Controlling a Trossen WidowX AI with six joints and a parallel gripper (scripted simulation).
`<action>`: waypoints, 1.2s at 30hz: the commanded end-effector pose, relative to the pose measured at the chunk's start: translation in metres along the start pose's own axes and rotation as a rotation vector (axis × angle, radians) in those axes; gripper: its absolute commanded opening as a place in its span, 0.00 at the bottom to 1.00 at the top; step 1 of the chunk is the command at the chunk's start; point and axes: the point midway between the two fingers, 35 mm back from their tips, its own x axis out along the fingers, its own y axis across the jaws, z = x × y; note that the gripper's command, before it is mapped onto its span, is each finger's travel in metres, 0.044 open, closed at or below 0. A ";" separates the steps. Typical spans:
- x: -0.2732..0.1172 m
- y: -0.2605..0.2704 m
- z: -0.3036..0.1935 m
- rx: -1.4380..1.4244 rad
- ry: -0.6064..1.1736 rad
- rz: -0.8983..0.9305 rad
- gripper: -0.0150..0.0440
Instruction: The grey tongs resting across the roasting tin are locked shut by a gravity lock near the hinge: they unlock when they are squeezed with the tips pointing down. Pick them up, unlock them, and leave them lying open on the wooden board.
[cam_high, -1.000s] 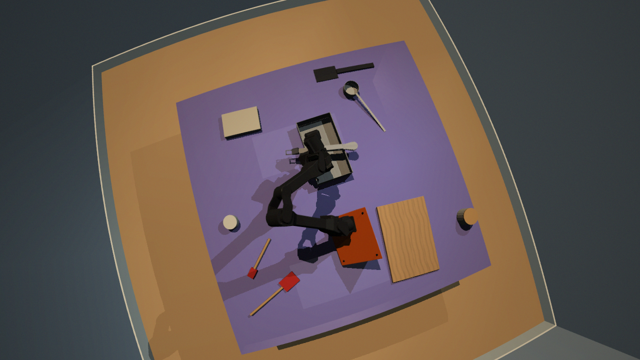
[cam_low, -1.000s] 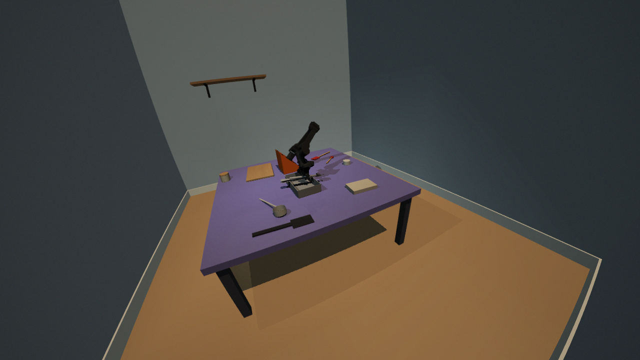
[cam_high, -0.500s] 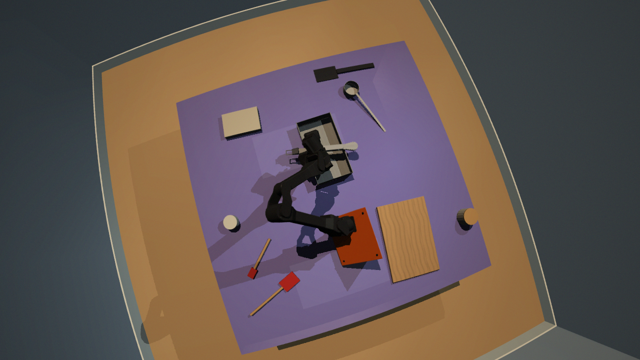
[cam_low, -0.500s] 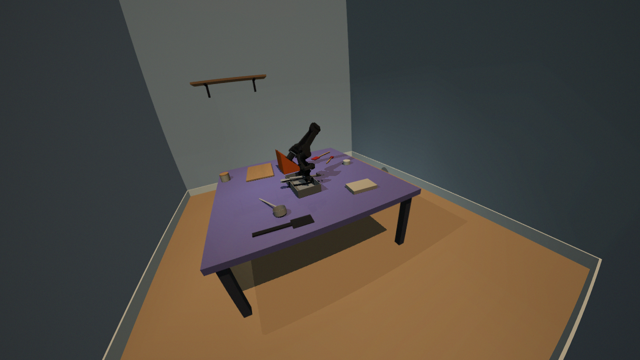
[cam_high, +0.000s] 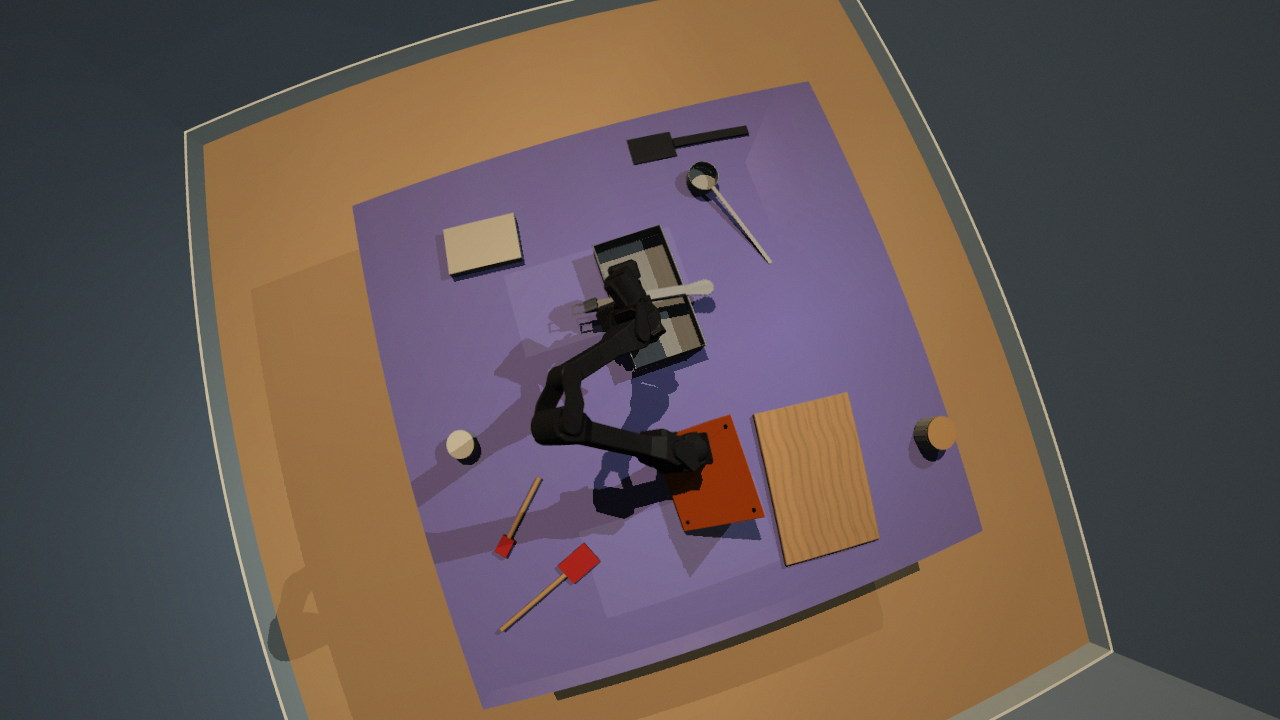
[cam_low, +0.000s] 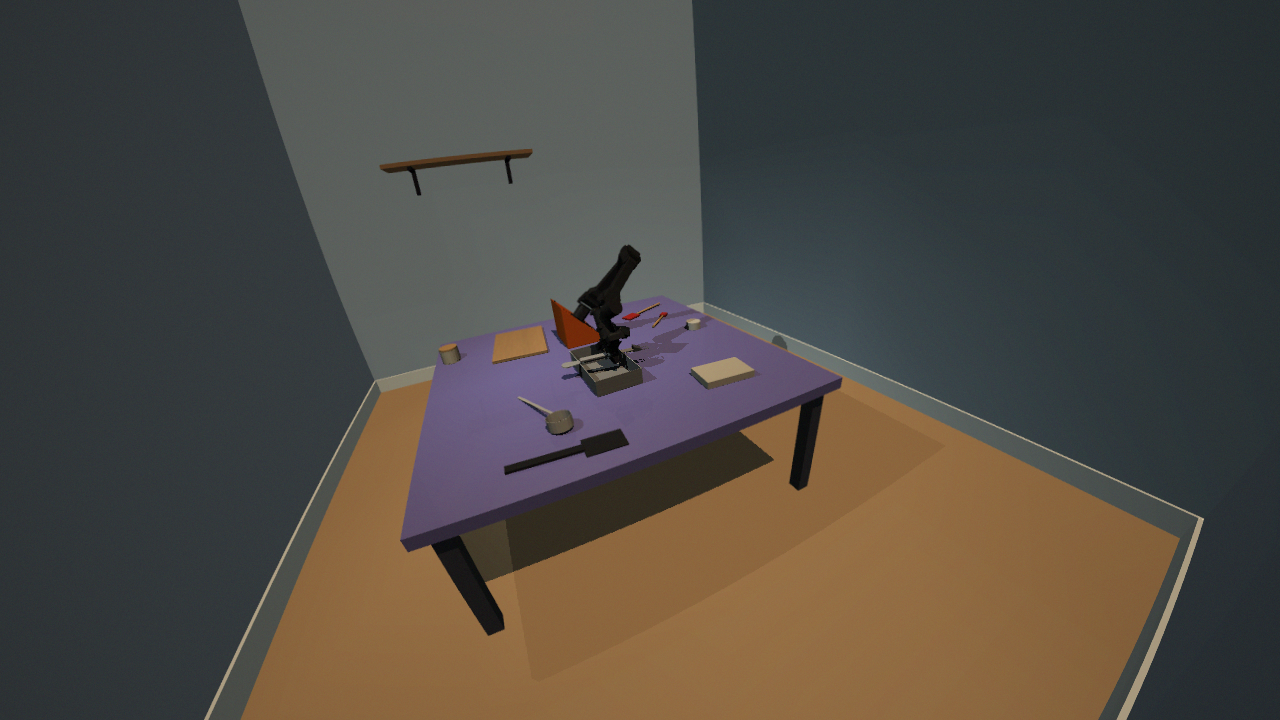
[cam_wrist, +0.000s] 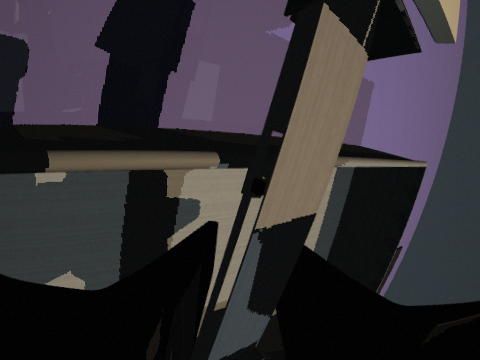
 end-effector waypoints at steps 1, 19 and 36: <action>0.000 -0.001 0.000 -0.009 0.004 -0.003 0.38; 0.000 -0.001 0.000 -0.009 0.004 -0.003 0.00; -0.067 -0.039 0.000 -0.007 0.010 -0.005 0.00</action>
